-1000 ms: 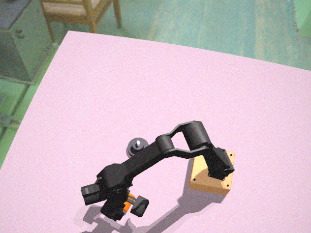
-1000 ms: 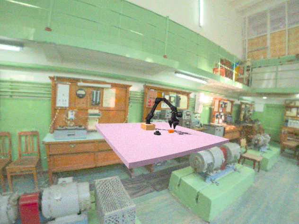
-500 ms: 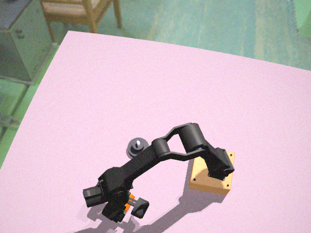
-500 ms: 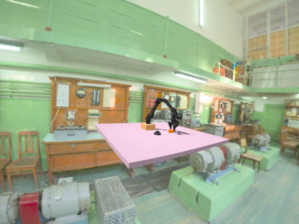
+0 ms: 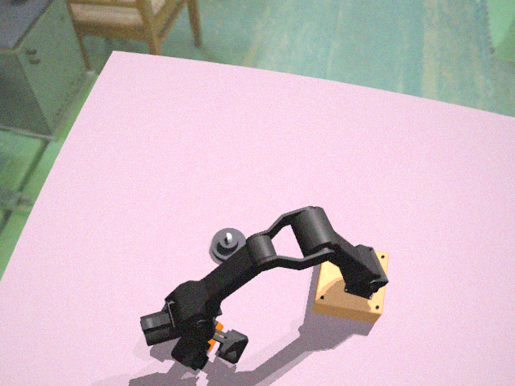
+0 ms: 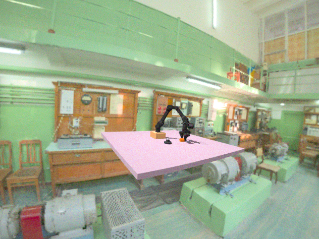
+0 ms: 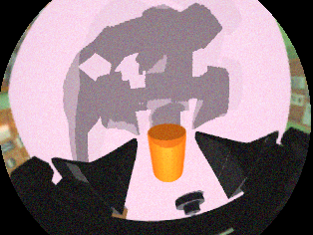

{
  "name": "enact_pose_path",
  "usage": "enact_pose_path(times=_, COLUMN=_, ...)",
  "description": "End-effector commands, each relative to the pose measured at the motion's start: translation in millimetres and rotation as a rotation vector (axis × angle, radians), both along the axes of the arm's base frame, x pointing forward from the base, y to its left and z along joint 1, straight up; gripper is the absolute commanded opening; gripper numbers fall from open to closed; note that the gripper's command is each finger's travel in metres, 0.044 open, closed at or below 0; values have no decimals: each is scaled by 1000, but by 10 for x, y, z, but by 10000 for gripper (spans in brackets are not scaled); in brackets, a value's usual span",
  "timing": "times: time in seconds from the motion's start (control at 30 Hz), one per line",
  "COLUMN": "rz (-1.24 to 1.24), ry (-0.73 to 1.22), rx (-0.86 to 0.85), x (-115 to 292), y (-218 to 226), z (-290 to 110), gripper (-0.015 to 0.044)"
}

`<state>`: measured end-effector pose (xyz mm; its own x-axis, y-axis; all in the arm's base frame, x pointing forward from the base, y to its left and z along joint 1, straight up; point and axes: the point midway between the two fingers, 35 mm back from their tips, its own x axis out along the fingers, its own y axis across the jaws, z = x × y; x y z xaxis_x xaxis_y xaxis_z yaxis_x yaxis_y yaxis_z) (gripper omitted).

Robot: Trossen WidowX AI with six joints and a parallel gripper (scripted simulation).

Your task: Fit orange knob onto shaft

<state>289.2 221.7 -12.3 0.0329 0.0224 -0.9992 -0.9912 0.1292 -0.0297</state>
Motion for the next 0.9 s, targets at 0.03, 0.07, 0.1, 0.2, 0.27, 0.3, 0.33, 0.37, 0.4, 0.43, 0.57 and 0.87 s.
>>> enact_pose_path(times=0.03, rz=-2, ry=3, rx=1, x=-7, y=-1, z=-19, gripper=240)
enact_pose_path(times=0.07, rz=-2, ry=3, rx=1, x=-7, y=-1, z=-19, gripper=240)
enact_pose_path(times=0.1, rz=-2, ry=3, rx=1, x=-7, y=-1, z=-19, gripper=240)
enact_pose_path(times=0.2, rz=-2, ry=3, rx=1, x=-7, y=-1, z=-19, gripper=240)
enact_pose_path(times=0.27, rz=-2, ry=3, rx=1, x=-7, y=-1, z=-19, gripper=240)
enact_pose_path(times=0.3, rz=-2, ry=3, rx=1, x=-7, y=-1, z=-19, gripper=240)
enact_pose_path(times=0.33, rz=-2, ry=3, rx=1, x=-7, y=-1, z=-19, gripper=240)
enact_pose_path(times=0.37, rz=-2, ry=3, rx=1, x=-7, y=-1, z=-19, gripper=240)
enact_pose_path(times=0.4, rz=-2, ry=3, rx=1, x=-7, y=-1, z=-19, gripper=240)
enact_pose_path(times=0.43, rz=-2, ry=3, rx=1, x=-7, y=-1, z=-19, gripper=233)
enact_pose_path(times=0.57, rz=-2, ry=3, rx=1, x=-7, y=-1, z=-19, gripper=207)
enact_pose_path(times=0.87, rz=-1, ry=2, rx=8, x=-7, y=-6, z=-14, gripper=179)
